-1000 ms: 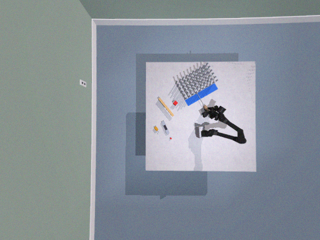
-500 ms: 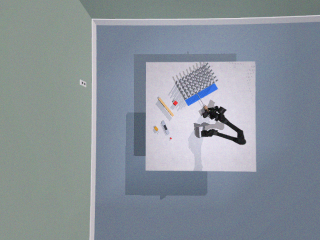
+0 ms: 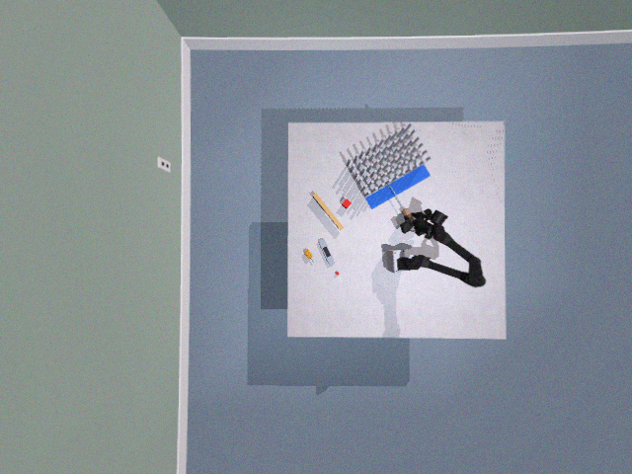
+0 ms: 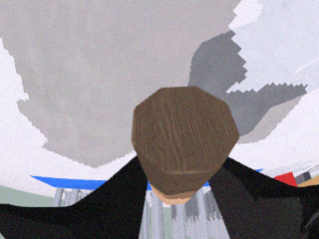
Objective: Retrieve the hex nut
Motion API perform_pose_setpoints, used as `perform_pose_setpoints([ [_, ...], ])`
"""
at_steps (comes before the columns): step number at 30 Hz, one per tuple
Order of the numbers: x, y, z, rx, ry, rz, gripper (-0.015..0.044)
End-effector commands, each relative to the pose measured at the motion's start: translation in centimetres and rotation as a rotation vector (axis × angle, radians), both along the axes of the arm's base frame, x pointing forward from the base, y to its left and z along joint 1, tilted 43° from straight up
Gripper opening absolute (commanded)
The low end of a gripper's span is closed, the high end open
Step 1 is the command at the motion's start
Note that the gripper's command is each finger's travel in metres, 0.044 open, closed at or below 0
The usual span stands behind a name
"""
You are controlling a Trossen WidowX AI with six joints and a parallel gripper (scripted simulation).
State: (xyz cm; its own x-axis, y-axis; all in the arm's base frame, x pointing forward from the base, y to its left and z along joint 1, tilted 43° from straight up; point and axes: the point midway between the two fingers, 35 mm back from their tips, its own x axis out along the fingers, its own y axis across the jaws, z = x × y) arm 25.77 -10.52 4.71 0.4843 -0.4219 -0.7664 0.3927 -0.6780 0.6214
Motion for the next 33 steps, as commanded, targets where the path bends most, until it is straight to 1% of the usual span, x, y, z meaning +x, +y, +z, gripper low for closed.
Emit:
perform_pose_setpoints([
  [1, 0.2, 0.1, 0.5, 0.0, -0.01, -0.005, 0.0],
  [10, -0.1, 0.3, 1.0, 0.0, -0.011, -0.006, 0.0],
  [24, -3.5, 0.3, 2.4, 0.0, -0.003, 0.0, 0.0],
  [33, -2.7, 2.0, 4.1, 0.014, 0.004, -0.006, 0.0],
])
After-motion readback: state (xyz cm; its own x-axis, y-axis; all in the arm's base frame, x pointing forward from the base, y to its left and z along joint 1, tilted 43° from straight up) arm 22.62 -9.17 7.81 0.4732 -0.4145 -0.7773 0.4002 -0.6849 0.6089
